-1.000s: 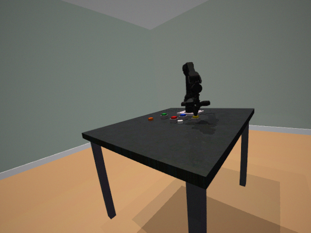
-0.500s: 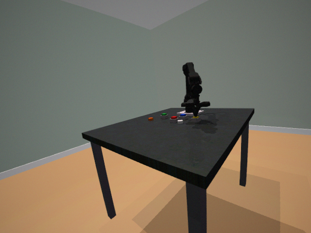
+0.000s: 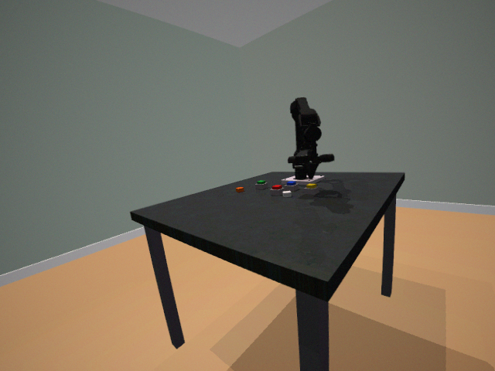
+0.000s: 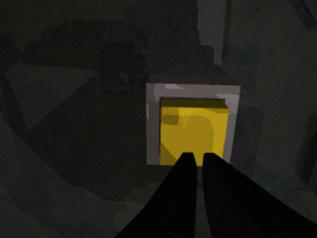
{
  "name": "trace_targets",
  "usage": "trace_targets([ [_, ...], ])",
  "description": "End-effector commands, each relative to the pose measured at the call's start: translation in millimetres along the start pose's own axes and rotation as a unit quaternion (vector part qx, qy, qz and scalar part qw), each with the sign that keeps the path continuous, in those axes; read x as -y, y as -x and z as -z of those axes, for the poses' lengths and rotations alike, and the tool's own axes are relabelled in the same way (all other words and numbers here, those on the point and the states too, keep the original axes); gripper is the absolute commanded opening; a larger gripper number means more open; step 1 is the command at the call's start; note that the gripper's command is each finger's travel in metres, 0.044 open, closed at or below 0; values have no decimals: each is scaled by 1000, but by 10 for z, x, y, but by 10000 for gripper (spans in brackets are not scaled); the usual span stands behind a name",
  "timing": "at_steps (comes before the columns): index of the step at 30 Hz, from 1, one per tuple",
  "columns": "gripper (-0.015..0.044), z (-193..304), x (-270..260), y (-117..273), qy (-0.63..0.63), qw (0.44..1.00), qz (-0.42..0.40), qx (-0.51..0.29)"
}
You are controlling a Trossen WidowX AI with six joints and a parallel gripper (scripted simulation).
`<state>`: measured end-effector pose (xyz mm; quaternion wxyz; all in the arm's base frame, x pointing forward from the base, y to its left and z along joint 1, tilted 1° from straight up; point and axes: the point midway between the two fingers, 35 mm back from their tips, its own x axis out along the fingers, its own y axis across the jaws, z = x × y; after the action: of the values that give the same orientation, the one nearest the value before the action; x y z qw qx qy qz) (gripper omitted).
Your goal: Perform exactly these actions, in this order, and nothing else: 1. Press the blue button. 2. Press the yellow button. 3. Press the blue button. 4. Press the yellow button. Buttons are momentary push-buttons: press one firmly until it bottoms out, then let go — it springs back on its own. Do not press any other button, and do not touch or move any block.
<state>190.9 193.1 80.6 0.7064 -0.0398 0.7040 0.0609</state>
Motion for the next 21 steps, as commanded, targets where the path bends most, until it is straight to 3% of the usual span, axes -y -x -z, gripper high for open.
trace_targets([
  [1, 20, -4, -6, 196, -1, 1000, 0, -3],
  [5, 20, 4, 1, 617, -1, 1000, 0, -3],
  [10, 20, 6, 28, 639, -1, 1000, 0, -3],
  [18, 20, 249, 1048, 657, -1, 1000, 5, -4],
  [21, 20, 342, 1208, 640, -1, 1000, 6, -4],
])
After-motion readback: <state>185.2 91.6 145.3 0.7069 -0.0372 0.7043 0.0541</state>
